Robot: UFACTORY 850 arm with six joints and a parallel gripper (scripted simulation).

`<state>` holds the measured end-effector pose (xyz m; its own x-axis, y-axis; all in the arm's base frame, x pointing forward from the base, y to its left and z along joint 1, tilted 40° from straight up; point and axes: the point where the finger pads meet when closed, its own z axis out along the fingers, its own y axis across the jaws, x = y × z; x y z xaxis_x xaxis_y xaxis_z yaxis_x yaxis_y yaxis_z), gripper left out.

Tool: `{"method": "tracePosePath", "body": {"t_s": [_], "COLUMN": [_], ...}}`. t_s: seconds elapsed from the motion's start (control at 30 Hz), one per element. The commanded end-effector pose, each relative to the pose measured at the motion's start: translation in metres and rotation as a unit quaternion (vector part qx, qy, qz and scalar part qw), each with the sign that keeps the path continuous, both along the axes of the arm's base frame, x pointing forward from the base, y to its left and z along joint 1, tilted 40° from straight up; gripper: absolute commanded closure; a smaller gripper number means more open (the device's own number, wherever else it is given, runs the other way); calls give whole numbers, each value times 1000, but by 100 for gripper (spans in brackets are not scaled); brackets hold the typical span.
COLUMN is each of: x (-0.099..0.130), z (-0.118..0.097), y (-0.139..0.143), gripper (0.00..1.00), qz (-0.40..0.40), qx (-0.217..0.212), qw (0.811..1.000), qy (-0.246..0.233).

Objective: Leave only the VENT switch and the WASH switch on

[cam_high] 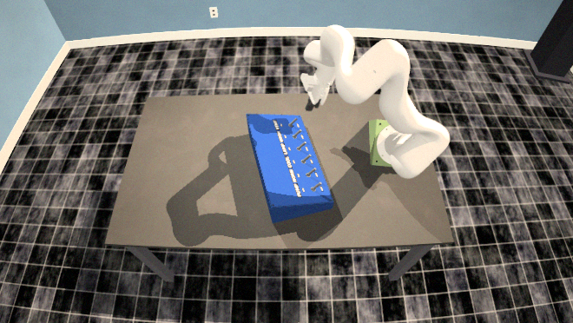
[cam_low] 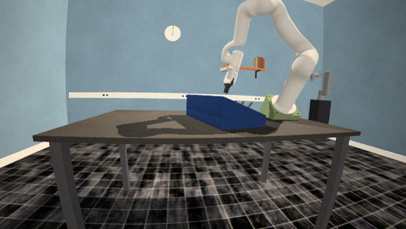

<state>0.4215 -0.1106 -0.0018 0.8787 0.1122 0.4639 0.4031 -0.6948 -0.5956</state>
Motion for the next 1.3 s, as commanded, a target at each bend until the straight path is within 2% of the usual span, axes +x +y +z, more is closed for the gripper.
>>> {"method": "tracePosePath", "body": {"t_s": [0.0, 0.53, 1.27], "x": [4, 17, 20], "z": [-8, -39, -49], "y": [8, 42, 52], "gripper": [100, 100, 100], "qz": [-1, -1, -1], "qx": [-1, -1, -1], "qw": [1000, 1000, 1000], "qy": [-1, -1, -1]}}
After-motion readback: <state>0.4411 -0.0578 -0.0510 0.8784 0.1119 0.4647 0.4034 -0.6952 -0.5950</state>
